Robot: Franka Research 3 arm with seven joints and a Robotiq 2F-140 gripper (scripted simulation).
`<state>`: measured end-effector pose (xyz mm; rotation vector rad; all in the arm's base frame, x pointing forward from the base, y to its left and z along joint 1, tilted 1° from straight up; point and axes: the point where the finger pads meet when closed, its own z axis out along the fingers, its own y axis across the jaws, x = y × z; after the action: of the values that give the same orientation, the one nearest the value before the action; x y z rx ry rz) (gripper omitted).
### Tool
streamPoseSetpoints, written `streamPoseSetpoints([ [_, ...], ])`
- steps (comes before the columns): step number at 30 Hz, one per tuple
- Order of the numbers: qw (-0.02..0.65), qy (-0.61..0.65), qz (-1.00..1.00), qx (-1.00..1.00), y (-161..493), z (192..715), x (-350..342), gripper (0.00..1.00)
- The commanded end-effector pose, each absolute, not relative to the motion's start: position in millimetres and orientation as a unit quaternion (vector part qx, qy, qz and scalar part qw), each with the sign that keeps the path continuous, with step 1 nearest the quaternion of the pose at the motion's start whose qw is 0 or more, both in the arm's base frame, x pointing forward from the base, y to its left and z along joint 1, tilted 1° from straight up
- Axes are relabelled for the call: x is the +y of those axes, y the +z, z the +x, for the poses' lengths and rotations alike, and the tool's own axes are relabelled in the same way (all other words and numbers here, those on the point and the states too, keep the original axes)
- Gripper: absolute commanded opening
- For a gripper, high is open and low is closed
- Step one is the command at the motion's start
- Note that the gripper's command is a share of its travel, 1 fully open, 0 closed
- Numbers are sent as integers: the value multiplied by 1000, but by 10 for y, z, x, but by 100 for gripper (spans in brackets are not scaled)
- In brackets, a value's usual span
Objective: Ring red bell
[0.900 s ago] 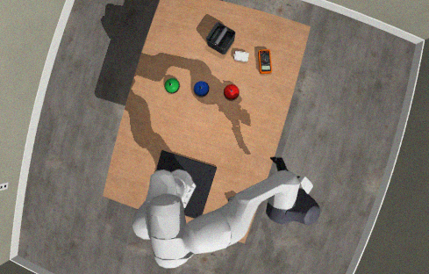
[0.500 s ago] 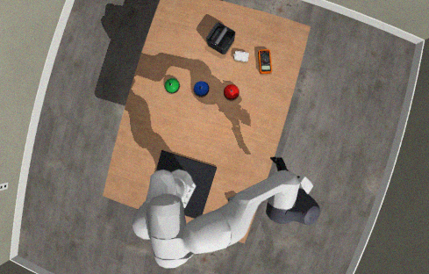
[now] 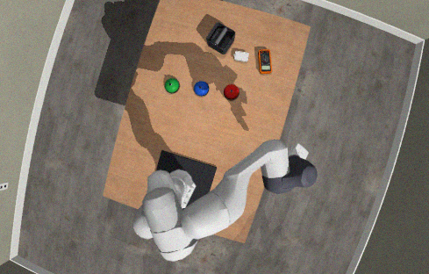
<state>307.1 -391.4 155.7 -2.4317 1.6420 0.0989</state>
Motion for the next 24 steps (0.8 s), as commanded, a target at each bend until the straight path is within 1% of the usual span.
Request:
streamPoseSetpoints([
  [1, 55, 53, -777, 625, 1499, 3679, -3639, 10],
  [3, 45, 53, -775, 628, 1491, 3872, -3498, 10],
  [8, 41, 52, -775, 629, 1488, 3956, -3433, 10],
  [13, 14, 42, -770, 637, 1474, 4592, -2843, 10],
  [15, 8, 37, -768, 639, 1473, 4765, -2646, 10],
  [22, 1, 28, -766, 643, 1477, 5031, -2302, 10],
  [24, 1, 28, -766, 643, 1477, 5031, -2302, 10],
])
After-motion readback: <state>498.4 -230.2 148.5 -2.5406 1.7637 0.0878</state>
